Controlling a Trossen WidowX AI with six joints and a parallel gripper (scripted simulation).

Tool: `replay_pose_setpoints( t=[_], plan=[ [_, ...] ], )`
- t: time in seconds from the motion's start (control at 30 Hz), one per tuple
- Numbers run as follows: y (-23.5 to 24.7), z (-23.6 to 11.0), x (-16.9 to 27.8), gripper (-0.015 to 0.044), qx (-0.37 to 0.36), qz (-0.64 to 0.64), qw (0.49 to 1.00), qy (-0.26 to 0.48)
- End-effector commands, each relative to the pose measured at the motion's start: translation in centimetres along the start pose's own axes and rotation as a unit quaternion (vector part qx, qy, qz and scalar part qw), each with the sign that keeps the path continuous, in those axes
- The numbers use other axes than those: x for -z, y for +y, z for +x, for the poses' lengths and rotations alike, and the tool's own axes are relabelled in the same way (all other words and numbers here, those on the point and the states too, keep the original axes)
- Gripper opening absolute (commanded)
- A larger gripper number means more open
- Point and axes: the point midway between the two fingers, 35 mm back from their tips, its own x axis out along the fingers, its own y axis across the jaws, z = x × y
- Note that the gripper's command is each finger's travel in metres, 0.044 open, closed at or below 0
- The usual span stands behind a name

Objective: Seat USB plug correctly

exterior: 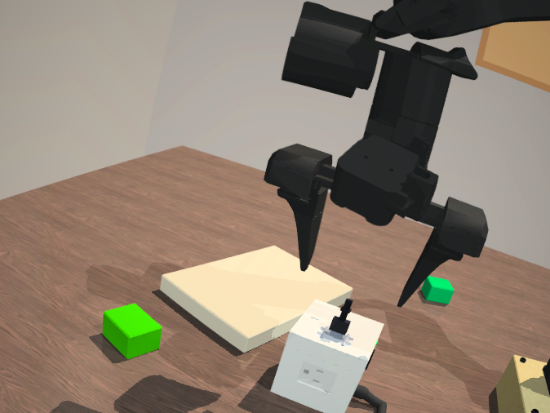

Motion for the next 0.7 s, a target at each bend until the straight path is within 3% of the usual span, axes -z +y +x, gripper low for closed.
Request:
replay_pose_setpoints(
  t=[0.0, 0.63, 0.67],
  plan=[
    [0.1, 0.6, 0.0, 0.044, -0.003, 0.001, 1.0, -0.002],
    [0.2, 1.9, 0.0, 0.044, -0.003, 0.001, 1.0, -0.002],
    [0.1, 1.7, 0.0, 0.0414, -0.001, 0.001, 1.0, 0.0]
  ],
)
